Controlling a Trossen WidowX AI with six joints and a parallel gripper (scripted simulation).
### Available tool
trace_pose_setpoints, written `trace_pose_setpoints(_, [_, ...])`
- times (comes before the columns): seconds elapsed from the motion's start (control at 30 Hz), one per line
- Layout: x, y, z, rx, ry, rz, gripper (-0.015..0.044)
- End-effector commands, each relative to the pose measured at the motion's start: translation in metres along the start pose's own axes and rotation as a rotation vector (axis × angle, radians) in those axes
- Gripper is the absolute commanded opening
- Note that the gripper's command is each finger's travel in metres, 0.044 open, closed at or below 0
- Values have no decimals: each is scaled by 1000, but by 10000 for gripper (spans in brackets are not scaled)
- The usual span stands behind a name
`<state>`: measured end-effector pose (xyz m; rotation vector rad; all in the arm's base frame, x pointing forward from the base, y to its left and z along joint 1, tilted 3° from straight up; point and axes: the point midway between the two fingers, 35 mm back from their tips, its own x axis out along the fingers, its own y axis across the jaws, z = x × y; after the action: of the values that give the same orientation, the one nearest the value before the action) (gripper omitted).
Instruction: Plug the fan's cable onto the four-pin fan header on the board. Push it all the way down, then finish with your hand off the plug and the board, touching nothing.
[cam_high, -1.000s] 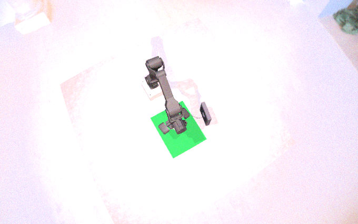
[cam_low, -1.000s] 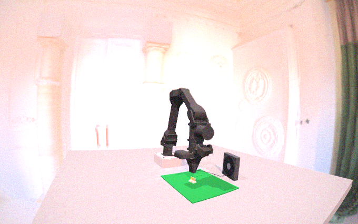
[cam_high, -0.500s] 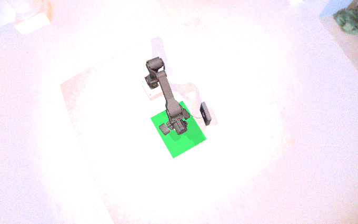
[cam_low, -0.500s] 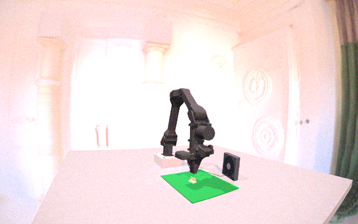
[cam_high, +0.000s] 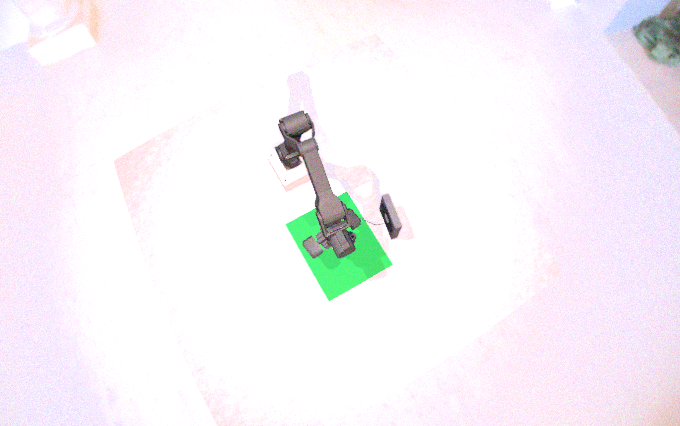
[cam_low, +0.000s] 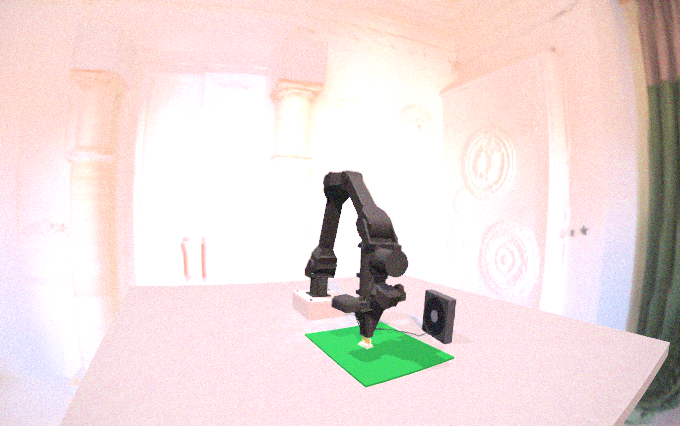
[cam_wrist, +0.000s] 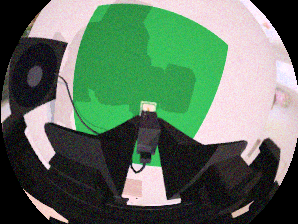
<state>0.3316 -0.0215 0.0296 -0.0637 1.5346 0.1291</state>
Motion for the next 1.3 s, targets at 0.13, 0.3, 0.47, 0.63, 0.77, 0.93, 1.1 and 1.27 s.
trace_pose_setpoints(0.13, [1,1,-1,7,0,4,0])
trace_pose_setpoints(0.3, [2,1,-1,7,0,4,0])
trace_pose_setpoints(0.47, [3,1,-1,7,0,4,0])
trace_pose_setpoints(0.63, [4,1,0,7,0,4,0])
trace_pose_setpoints(0.77, [5,1,0,6,0,4,0])
trace_pose_setpoints(0.93, [6,1,0,6,0,4,0])
trace_pose_setpoints(1.1, [7,1,-1,6,0,4,0])
trace_pose_setpoints(1.27, [8,1,-1,6,0,4,0])
